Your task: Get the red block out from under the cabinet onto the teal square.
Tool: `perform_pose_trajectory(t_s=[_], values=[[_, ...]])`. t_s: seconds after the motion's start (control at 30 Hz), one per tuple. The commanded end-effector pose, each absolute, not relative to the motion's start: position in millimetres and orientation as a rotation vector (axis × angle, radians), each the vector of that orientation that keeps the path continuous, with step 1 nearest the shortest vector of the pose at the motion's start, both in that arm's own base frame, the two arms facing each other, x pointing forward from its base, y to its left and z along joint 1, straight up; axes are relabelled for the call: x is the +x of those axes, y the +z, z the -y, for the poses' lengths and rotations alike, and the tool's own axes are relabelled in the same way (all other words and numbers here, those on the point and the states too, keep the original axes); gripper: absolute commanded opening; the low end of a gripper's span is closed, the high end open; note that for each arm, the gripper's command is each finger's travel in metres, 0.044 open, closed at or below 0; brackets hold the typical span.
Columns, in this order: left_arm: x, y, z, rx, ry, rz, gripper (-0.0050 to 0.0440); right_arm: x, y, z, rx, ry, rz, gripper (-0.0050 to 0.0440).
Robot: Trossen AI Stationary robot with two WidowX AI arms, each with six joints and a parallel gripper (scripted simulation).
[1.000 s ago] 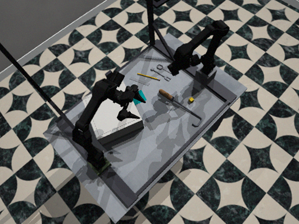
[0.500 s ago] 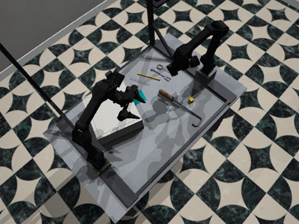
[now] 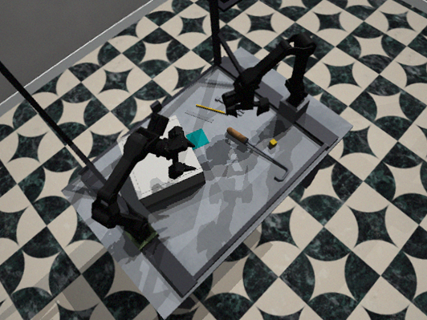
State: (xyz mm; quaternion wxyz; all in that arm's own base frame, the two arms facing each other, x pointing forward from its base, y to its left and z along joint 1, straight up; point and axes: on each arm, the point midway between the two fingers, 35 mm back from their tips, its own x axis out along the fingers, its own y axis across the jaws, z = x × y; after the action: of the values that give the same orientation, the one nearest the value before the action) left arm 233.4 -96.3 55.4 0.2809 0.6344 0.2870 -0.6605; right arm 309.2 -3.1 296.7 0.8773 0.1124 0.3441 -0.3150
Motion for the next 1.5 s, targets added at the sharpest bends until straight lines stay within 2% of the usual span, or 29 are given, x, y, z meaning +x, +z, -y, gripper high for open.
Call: perform_pose_trajectory(t_s=[0.0,0.3,0.37,0.77,1.1,1.47], values=[[269.0,44.4,109.3,1.881,-1.705,-0.673,0.0440,300.7,290.1,-10.1,0.233,-0.475,-0.699,0.0440],[323.5,20.4,138.3,2.213,-1.558,-0.524,0.0440,288.2,258.1,-42.2,0.149,-0.146,-0.674,0.0440],[323.5,20.4,138.3,2.213,-1.558,-0.524,0.0440,288.2,258.1,-42.2,0.149,-0.146,-0.674,0.0440],[377.9,-2.2,185.2,2.588,-1.279,-0.362,0.0440,260.3,218.8,-86.5,-0.034,0.295,-0.496,0.0440],[400.6,-13.7,220.3,2.798,-1.035,-0.284,0.0440,251.2,209.1,-96.8,-0.090,0.395,-0.430,0.0440],[407.0,-26.5,252.8,2.962,-0.766,-0.252,0.0440,252.1,212.3,-97.5,-0.090,0.399,-0.423,0.0440]])
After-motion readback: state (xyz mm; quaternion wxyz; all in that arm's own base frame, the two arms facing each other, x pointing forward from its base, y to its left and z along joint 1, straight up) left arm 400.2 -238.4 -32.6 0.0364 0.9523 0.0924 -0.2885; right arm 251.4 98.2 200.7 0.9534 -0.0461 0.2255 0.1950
